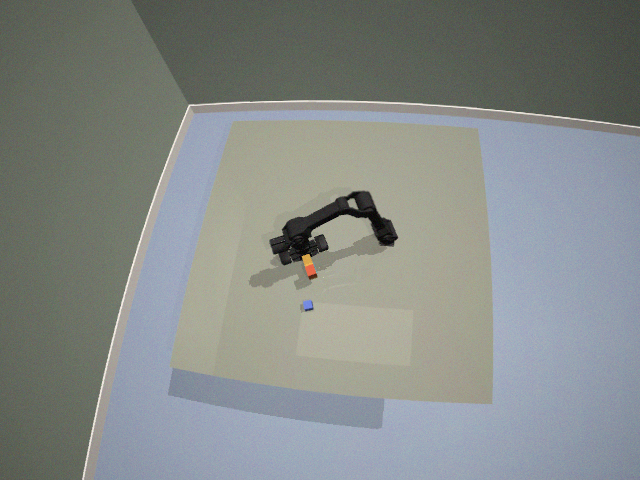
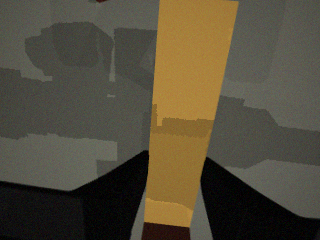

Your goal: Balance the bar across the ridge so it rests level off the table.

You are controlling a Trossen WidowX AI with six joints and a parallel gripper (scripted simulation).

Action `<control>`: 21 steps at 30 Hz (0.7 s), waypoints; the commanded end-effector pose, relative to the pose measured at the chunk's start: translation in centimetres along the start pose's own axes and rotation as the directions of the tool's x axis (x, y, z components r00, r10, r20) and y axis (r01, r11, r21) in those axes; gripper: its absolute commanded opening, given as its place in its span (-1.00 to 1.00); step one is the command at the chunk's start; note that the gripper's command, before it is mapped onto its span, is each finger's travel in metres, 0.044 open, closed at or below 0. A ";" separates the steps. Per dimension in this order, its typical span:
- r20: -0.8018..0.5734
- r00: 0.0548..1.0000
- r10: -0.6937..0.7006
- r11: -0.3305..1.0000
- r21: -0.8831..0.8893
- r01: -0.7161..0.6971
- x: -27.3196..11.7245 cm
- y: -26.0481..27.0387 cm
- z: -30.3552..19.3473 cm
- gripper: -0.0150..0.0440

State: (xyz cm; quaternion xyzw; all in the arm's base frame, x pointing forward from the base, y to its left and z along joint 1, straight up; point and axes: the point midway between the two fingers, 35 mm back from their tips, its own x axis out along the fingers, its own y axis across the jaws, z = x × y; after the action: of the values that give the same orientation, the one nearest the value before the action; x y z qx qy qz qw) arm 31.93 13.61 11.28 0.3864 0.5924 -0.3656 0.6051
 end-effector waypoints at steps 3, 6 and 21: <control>0.002 1.000 -0.003 1.000 0.001 0.003 0.2 -0.1 0.0 -0.49; 0.002 1.000 -0.003 1.000 0.001 0.003 0.2 -0.1 0.0 -0.49; 0.002 1.000 -0.003 1.000 0.001 0.003 0.3 -0.1 0.0 -0.49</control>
State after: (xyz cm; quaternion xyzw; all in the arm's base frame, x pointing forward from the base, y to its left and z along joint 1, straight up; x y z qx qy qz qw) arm 31.93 13.62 11.15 0.3865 0.5924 -0.3654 0.6052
